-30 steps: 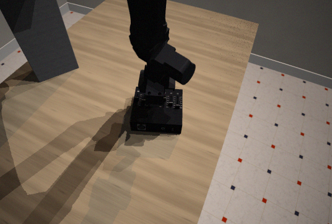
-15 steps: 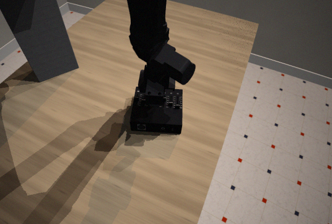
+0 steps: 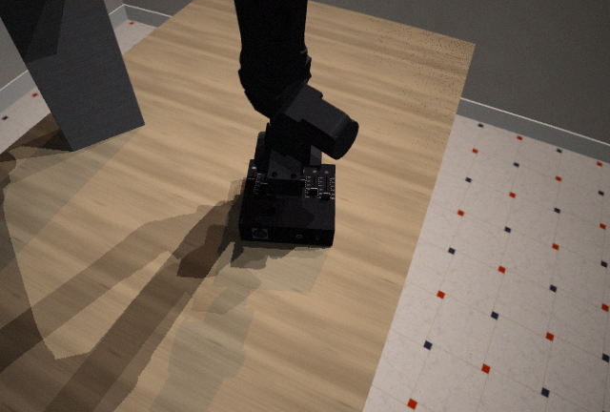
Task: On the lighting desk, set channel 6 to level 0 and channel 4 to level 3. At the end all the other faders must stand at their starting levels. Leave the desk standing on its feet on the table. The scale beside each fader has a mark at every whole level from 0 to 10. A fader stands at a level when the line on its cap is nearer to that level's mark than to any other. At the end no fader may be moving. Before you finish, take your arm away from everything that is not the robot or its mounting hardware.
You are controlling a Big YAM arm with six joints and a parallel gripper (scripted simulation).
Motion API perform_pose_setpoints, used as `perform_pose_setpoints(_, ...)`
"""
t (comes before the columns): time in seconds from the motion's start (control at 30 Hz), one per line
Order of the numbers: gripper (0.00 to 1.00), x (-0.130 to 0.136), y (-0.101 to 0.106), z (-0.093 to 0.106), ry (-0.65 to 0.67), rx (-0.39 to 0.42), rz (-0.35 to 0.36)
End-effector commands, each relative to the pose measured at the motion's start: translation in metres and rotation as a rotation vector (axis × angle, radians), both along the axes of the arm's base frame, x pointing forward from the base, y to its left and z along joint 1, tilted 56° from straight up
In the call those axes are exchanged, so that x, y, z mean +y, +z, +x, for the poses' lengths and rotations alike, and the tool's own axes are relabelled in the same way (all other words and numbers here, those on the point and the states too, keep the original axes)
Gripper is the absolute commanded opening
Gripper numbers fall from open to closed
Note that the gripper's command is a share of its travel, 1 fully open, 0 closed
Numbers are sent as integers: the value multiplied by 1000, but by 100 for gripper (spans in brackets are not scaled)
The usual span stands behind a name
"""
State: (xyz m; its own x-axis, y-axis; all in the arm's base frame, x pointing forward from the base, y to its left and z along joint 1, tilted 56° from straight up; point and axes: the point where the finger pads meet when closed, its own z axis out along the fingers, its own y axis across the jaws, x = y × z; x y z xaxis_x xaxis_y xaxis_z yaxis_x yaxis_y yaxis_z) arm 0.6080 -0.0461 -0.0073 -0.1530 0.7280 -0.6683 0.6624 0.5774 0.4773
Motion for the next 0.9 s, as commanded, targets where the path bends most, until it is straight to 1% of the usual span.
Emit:
perform_pose_setpoints(0.0,0,0,-1,6,7,-8,-5)
perform_pose_setpoints(0.07,0,-2,-2,7,5,-8,-7)
perform_pose_setpoints(0.13,0,-5,2,8,2,-15,-8)
perform_pose_setpoints(0.33,0,-1,-3,8,7,-8,-8)
perform_pose_setpoints(0.43,0,-2,2,9,7,-15,-7)
perform_pose_setpoints(0.87,0,-1,1,9,8,-15,-7)
